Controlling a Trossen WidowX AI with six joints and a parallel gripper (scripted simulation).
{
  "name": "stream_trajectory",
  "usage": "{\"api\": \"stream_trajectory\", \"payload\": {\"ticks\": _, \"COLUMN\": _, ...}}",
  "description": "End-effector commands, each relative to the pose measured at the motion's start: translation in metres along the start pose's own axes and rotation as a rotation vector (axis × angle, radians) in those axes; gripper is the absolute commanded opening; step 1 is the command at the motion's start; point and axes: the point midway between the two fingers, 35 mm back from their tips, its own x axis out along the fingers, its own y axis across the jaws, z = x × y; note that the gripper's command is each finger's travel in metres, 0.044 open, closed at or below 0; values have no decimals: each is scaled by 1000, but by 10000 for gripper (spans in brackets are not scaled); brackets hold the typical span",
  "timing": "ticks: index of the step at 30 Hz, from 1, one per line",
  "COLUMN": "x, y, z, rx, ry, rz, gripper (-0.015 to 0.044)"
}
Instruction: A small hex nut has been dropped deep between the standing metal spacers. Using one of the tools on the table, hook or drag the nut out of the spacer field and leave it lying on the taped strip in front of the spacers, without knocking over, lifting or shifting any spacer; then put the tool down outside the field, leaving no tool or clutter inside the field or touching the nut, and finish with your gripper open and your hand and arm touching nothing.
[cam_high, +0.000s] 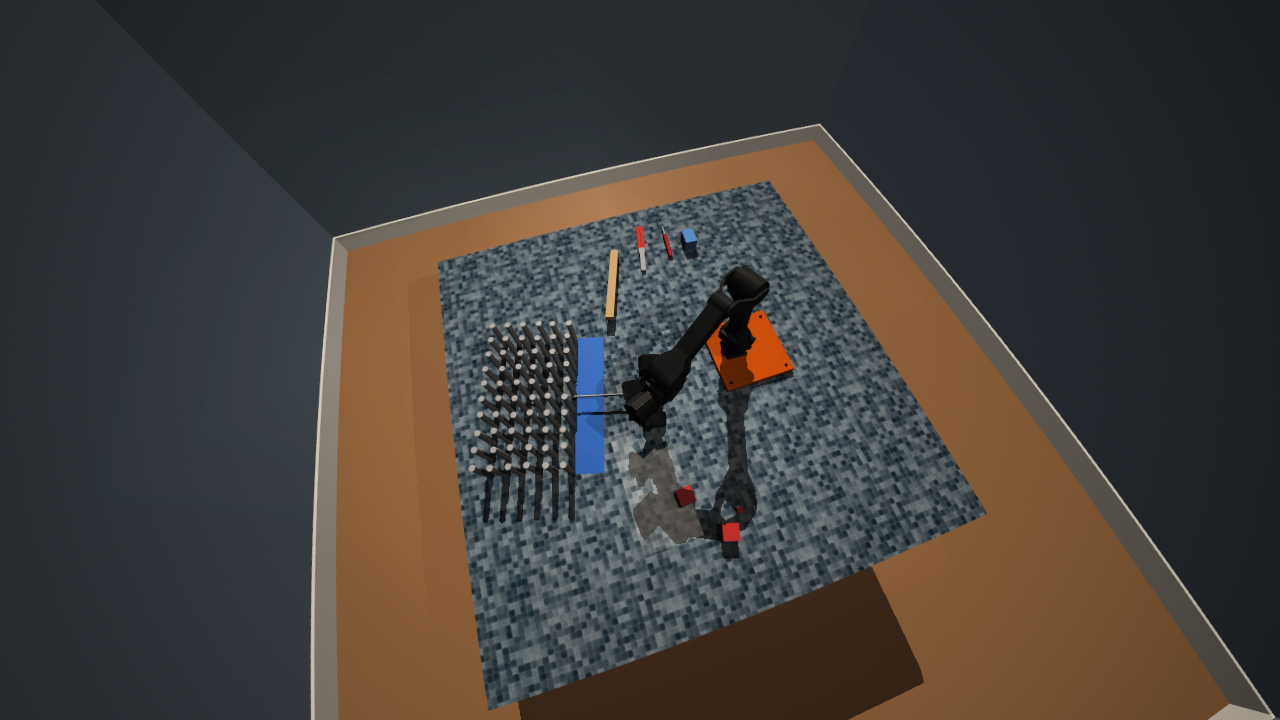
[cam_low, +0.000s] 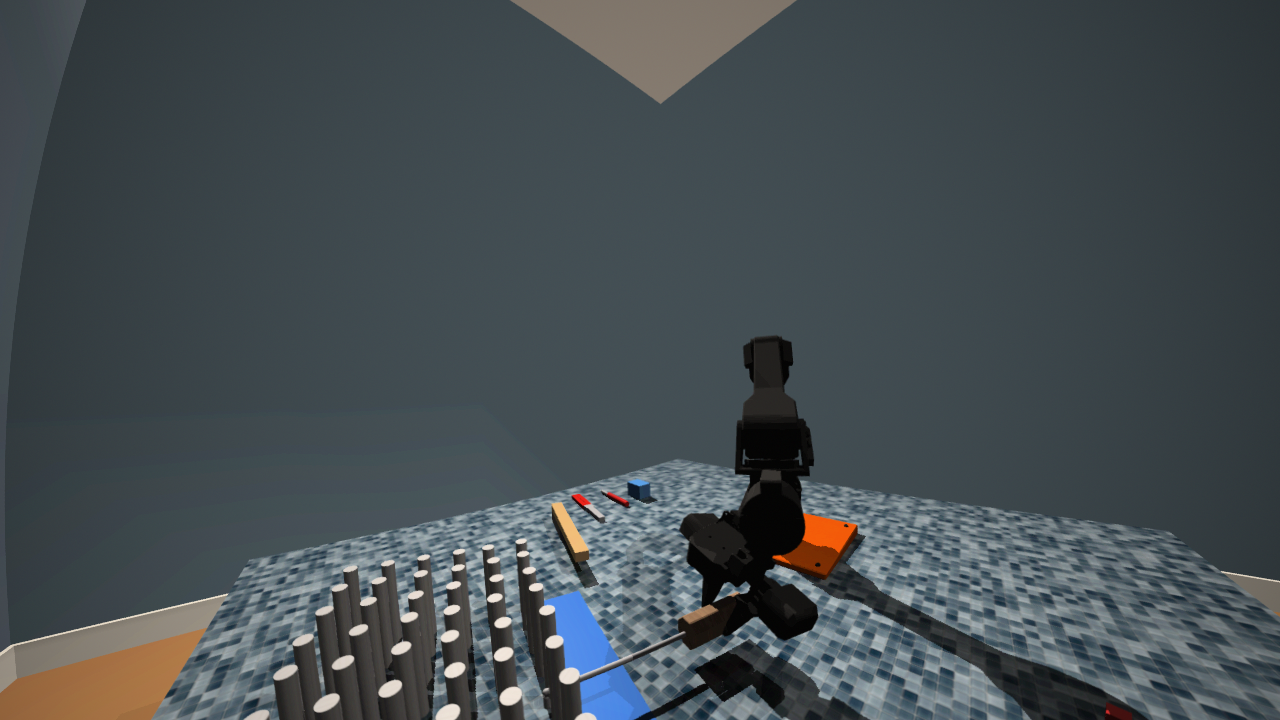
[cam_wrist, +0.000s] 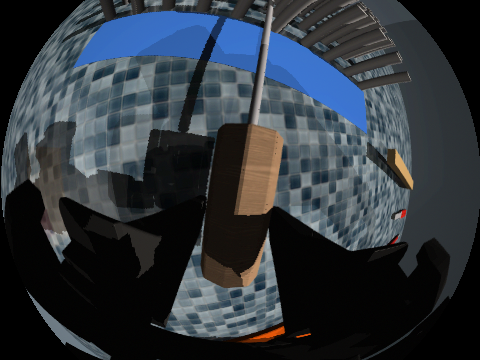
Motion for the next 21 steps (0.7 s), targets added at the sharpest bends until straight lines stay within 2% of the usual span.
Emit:
{"api": "stream_trajectory", "payload": {"ticks": 1, "x": 1, "y": 0, "z": 6, "rx": -2, "ry": -5, "rz": 1, "gripper": 0}}
{"api": "stream_trajectory", "payload": {"ticks": 21, "x": 5, "y": 0, "z": 21, "rx": -1, "ry": -7, "rz": 1, "gripper": 0}}
